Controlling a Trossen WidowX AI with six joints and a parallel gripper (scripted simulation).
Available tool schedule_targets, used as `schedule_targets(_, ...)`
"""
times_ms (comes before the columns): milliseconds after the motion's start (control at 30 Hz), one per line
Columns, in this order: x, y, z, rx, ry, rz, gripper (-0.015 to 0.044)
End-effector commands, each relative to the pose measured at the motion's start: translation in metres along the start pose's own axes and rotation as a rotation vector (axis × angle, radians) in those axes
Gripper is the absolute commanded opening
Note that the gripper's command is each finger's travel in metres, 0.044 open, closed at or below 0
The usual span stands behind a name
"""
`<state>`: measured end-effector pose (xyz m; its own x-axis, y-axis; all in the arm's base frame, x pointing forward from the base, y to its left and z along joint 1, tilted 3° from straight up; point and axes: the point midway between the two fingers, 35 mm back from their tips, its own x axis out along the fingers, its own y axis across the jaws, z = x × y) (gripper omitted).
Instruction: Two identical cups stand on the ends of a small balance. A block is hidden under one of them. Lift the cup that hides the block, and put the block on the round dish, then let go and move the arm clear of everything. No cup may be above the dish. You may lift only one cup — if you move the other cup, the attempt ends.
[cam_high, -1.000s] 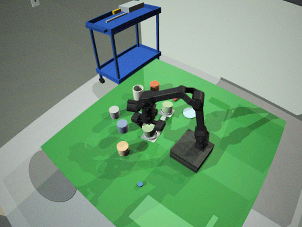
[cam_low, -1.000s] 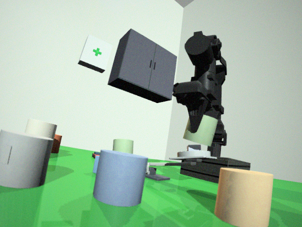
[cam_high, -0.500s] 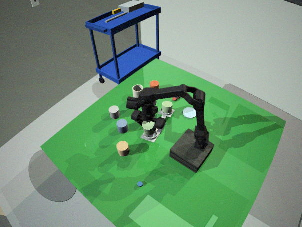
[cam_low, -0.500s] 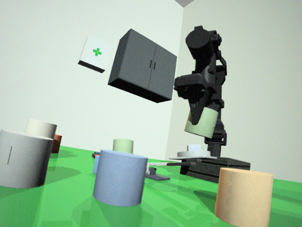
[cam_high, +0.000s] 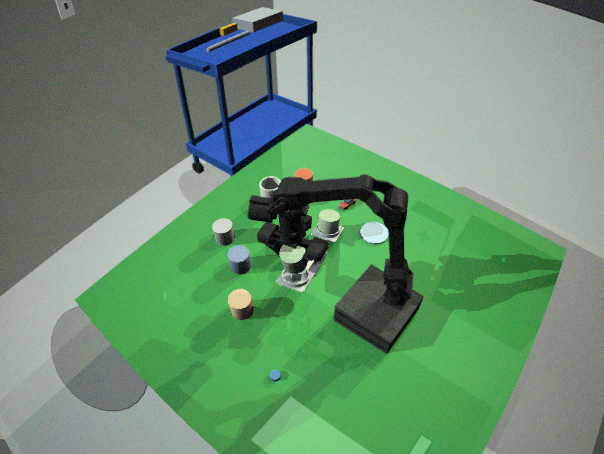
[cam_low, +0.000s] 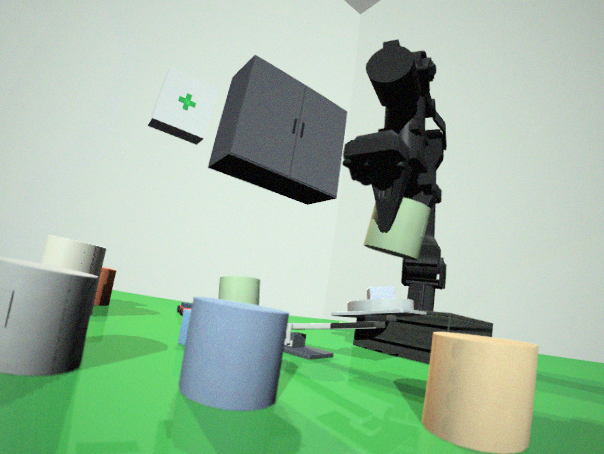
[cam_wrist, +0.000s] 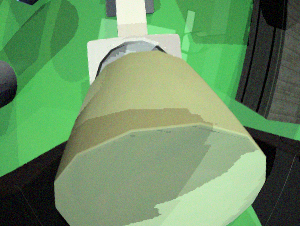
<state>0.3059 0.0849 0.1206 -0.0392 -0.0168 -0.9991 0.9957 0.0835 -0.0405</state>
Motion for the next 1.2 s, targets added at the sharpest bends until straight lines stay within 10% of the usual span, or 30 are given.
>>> schedule_targets(0,-0.0095,0.0014,-0.0009,0.004,0.009,0.018,0.0)
schedule_targets(1167,-0.0022,-0.0004,0.0001,0.0,0.0,0.001,0.0)
